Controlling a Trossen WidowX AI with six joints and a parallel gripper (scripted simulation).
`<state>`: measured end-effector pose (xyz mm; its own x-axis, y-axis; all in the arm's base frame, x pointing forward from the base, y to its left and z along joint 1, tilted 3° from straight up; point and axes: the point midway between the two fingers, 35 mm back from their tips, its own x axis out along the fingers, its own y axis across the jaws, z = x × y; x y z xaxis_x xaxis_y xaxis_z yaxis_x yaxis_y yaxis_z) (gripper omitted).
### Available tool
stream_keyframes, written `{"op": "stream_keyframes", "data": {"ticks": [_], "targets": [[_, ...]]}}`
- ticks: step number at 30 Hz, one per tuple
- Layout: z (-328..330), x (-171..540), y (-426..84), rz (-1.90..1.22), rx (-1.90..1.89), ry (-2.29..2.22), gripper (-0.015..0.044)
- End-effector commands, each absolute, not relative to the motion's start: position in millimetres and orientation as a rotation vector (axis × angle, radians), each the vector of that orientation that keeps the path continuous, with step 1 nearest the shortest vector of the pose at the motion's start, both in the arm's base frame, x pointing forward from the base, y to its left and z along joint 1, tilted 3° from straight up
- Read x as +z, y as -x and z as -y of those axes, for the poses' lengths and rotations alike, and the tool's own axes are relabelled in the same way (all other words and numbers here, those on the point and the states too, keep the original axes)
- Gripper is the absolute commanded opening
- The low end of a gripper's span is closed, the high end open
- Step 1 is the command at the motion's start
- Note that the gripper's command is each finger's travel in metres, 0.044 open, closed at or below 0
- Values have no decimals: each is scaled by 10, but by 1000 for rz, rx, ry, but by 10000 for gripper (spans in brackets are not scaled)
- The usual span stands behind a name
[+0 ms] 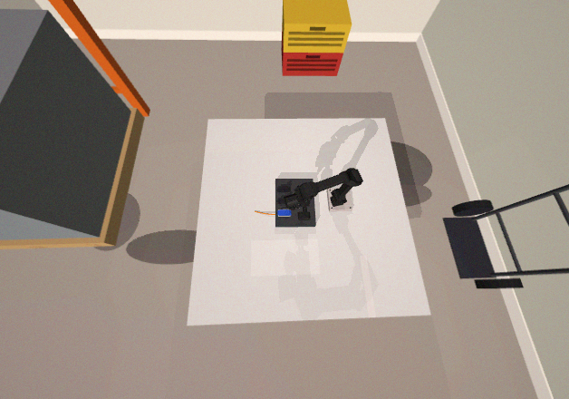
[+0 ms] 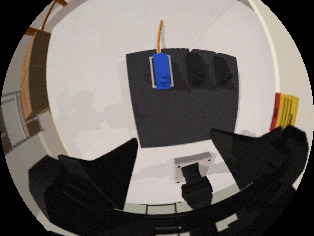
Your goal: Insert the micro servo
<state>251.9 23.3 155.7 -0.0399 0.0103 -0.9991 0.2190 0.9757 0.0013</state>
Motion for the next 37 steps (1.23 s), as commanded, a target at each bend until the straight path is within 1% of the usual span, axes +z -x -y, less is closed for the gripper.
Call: {"op": "stream_keyframes", "data": {"ticks": [1,4,37], "targets": [[-231,1806,-2541,-1585,-168,-185,440],[-223,1959,-2542,-1583,-167,-183,440],[-223,1959,-2542,-1583,-167,-183,440]]}}
